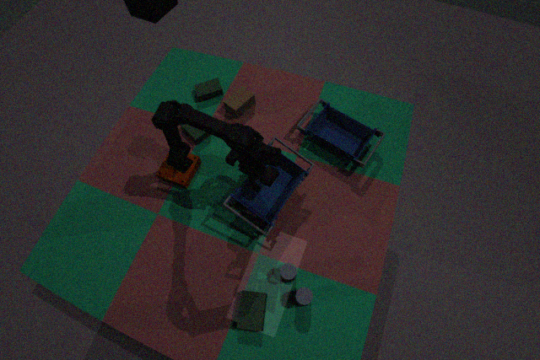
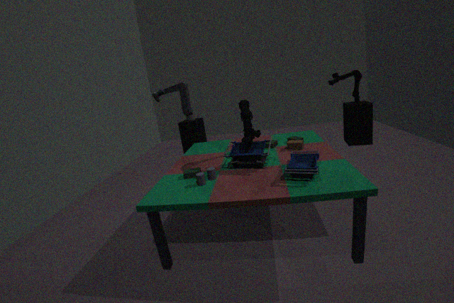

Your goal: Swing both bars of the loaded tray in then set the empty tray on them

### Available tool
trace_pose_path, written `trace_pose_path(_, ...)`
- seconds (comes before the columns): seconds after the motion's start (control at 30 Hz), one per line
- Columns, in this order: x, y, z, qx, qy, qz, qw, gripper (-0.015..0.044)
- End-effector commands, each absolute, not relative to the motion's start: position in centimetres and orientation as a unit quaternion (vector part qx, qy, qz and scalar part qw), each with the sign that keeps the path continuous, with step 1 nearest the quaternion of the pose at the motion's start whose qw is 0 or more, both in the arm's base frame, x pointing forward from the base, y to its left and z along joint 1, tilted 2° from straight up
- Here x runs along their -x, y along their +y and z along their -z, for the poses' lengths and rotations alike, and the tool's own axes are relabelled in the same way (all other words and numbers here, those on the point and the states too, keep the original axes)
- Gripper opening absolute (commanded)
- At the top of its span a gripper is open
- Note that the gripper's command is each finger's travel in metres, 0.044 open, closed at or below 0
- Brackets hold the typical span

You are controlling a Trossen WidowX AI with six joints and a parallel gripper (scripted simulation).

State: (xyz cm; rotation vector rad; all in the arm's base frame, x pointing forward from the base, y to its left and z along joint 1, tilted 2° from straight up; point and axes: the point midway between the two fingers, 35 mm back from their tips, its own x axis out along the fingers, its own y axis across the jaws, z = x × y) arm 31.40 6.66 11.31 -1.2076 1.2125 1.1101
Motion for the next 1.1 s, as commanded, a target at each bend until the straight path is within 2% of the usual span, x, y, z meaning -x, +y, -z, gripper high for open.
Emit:
trace_pose_path(0.0, -30.9, 6.6, -10.8, 0.497, 0.514, -0.469, 0.519, 0.0000)
trace_pose_path(1.07, -30.5, 6.6, -10.1, 0.497, 0.514, -0.469, 0.519, 0.0000)
